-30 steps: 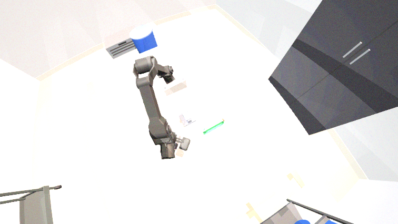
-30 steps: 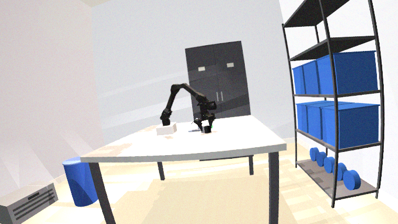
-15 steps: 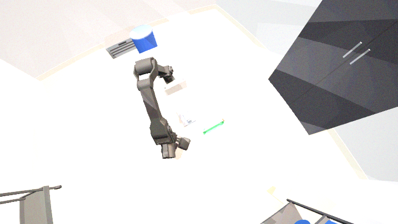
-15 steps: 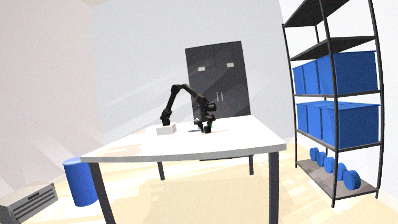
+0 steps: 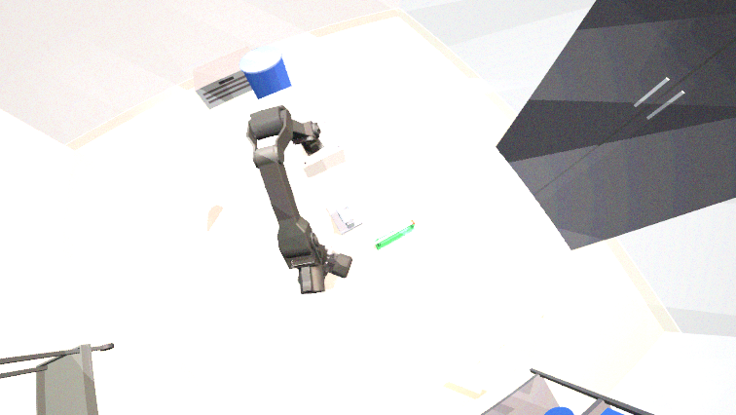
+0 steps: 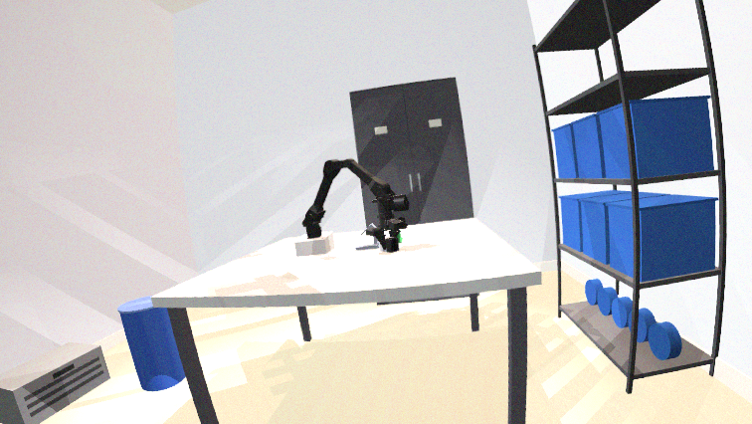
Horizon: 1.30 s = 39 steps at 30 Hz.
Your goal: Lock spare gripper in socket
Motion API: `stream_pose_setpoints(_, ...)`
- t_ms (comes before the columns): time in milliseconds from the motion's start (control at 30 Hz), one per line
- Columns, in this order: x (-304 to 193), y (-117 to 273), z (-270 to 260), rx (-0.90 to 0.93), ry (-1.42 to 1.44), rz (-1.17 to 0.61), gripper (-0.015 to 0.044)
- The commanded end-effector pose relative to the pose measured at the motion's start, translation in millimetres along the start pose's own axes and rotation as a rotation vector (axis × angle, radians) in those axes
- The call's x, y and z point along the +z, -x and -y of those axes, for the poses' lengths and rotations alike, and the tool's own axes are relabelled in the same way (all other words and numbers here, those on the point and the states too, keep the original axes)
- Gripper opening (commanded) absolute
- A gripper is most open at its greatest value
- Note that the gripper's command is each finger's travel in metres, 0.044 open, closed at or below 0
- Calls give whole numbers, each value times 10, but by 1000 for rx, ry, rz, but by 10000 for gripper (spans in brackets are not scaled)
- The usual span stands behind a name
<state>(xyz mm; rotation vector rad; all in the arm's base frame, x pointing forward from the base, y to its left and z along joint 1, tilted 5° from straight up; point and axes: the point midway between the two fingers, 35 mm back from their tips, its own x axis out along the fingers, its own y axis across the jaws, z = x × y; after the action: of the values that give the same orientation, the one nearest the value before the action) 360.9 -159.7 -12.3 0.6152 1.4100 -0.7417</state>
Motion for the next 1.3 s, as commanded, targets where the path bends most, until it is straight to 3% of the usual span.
stream_pose_setpoints(0, 19, 139, -7, 1, 0, 7, 12)
stream_pose_setpoints(233, 11, 484, -4, 2, 0, 7, 0)
stream_pose_setpoints(433, -16, 408, 0, -2, 42, -5, 0)
stream_pose_setpoints(1267, -75, 425, -8, -1, 672, -3, 0)
